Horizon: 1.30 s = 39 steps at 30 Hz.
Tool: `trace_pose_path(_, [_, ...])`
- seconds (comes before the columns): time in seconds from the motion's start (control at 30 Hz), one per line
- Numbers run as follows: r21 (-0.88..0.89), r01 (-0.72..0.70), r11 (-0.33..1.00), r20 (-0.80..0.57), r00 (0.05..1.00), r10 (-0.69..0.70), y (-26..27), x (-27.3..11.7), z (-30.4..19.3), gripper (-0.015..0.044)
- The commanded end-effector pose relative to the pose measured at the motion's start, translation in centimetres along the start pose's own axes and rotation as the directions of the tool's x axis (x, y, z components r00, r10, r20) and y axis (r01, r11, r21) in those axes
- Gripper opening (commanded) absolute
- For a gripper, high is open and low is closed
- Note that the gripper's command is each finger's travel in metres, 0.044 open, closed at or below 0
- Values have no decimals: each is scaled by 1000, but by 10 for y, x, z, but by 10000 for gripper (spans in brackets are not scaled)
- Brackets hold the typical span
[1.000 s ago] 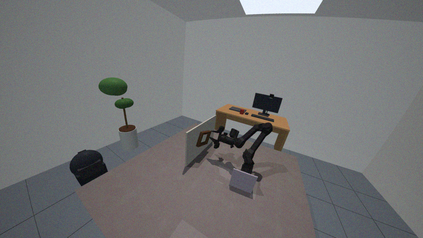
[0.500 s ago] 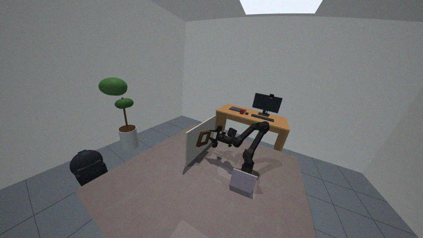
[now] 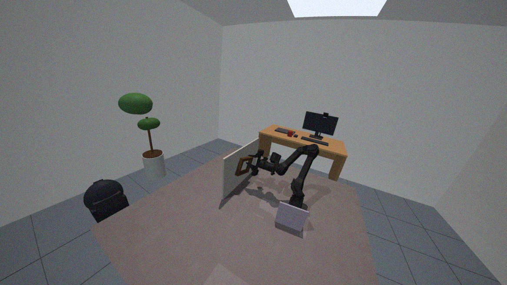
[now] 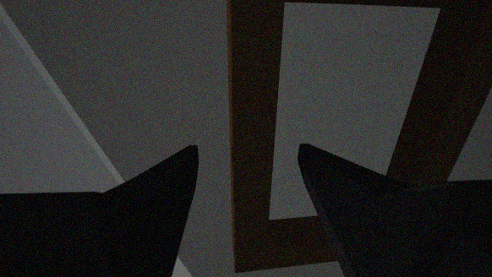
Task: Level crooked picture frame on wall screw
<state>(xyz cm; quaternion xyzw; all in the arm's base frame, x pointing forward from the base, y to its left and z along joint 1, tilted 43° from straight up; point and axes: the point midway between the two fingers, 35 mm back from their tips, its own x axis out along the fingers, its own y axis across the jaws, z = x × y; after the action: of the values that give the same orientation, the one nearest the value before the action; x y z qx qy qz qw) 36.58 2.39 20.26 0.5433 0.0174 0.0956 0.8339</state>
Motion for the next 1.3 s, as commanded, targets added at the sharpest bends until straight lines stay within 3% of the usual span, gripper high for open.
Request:
trace_pose_path(0.0, [-4, 3, 1000, 5, 1000, -3, -1, 2, 1, 260])
trace_pose_path(1.07, [-4, 3, 1000, 5, 1000, -3, -1, 3, 1, 260])
trace_pose_path(1.27, [-4, 3, 1000, 5, 1000, -3, -1, 3, 1, 103])
